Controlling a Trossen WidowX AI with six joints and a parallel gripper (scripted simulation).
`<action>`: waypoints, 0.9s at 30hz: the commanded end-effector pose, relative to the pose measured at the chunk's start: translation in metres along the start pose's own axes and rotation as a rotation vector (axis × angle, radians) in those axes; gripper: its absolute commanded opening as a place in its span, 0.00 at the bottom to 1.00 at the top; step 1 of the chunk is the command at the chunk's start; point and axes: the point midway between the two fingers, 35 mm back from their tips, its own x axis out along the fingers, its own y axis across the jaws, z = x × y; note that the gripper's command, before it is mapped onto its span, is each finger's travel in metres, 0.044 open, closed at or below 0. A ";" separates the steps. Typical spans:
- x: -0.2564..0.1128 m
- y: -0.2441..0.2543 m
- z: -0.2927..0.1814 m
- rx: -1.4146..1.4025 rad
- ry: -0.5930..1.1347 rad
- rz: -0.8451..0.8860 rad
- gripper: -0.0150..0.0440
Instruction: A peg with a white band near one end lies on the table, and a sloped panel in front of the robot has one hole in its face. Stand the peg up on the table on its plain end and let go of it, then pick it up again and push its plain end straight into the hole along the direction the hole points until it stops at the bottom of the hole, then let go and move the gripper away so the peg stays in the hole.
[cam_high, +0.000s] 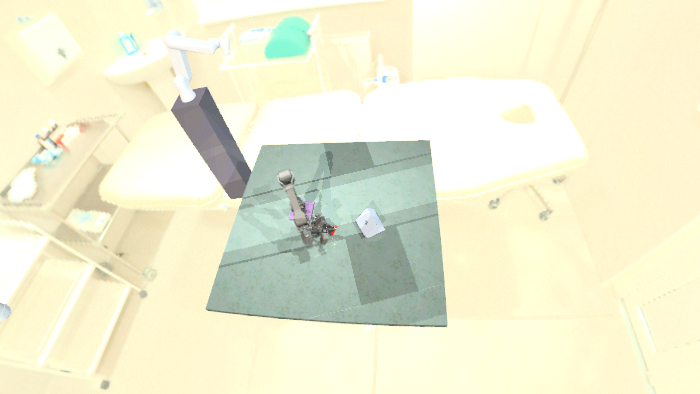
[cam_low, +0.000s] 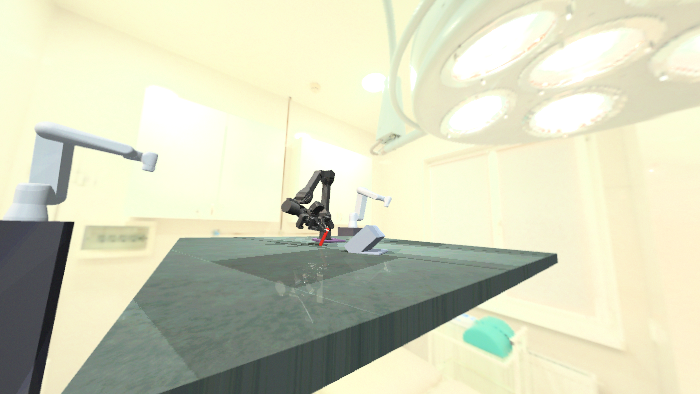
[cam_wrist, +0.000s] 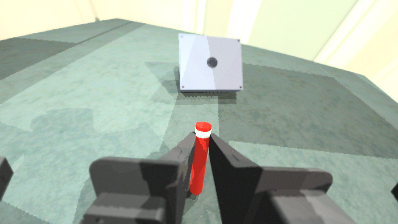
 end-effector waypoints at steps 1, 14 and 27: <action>-0.002 0.001 -0.002 0.003 -0.030 0.001 0.34; -0.009 0.001 -0.007 0.003 -0.142 0.001 0.34; -0.016 0.002 -0.012 0.003 -0.254 0.002 0.34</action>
